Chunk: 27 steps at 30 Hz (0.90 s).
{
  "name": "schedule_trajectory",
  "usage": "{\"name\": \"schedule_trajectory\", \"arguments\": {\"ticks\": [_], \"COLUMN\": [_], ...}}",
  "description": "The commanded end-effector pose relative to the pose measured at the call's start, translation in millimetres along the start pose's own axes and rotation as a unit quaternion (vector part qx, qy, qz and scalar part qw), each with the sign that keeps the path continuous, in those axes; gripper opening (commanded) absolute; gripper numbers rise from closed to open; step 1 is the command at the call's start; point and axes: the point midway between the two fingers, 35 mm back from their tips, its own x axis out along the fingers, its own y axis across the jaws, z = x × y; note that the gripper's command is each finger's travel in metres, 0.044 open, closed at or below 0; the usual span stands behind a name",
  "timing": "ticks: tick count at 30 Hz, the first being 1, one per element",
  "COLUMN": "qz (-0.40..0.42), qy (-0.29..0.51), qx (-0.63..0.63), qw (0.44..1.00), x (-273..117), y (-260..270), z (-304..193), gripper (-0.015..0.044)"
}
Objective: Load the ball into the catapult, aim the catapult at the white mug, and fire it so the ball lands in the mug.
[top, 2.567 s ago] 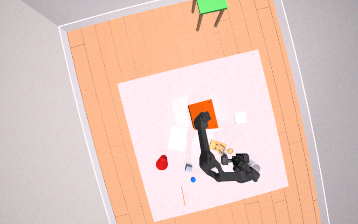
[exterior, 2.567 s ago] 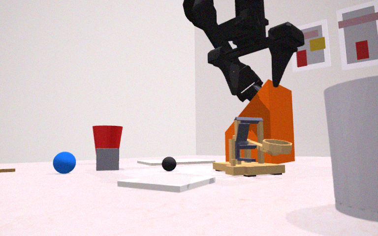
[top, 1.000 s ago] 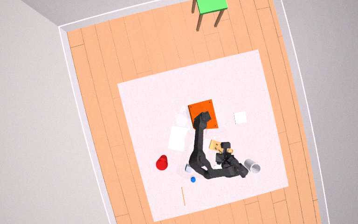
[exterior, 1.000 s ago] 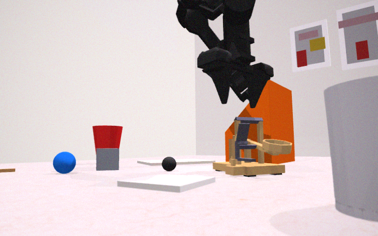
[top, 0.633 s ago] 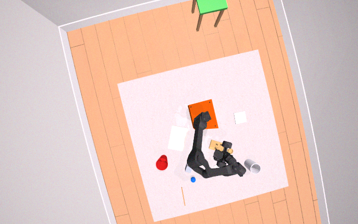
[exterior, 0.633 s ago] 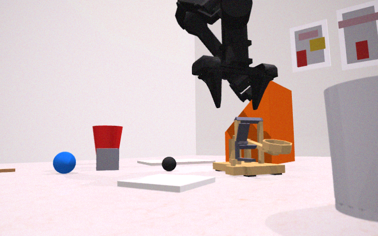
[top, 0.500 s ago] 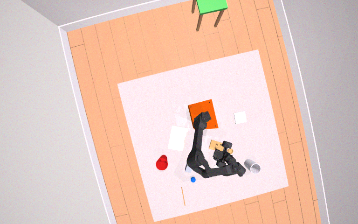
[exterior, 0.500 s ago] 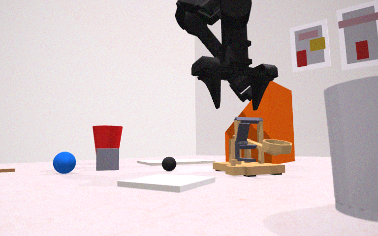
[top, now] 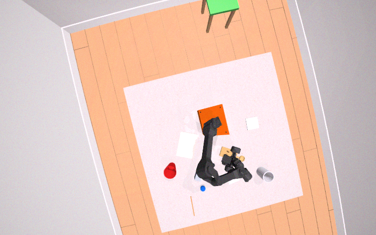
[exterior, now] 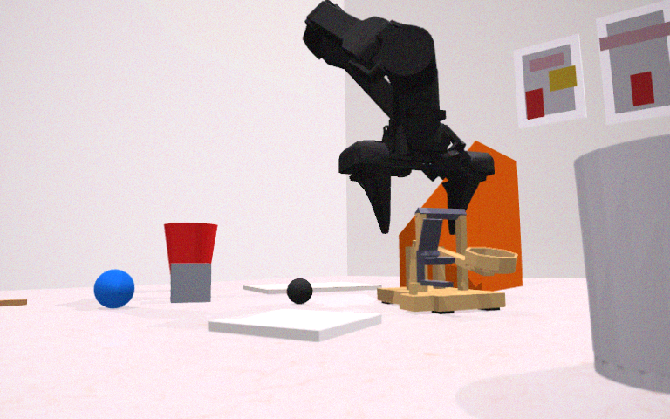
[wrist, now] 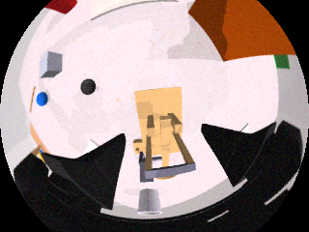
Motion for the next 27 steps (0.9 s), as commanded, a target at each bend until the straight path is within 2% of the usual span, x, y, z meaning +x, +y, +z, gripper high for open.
{"name": "schedule_trajectory", "arguments": {"ticks": [1, 27], "qz": [-0.002, -0.001], "qy": [-0.005, -0.006], "qx": [-0.003, -0.003], "qw": [1.0, 1.0], "x": [10, 52], "y": [-2, -3], "z": [2, 3], "gripper": [0.044, 0.044]}}
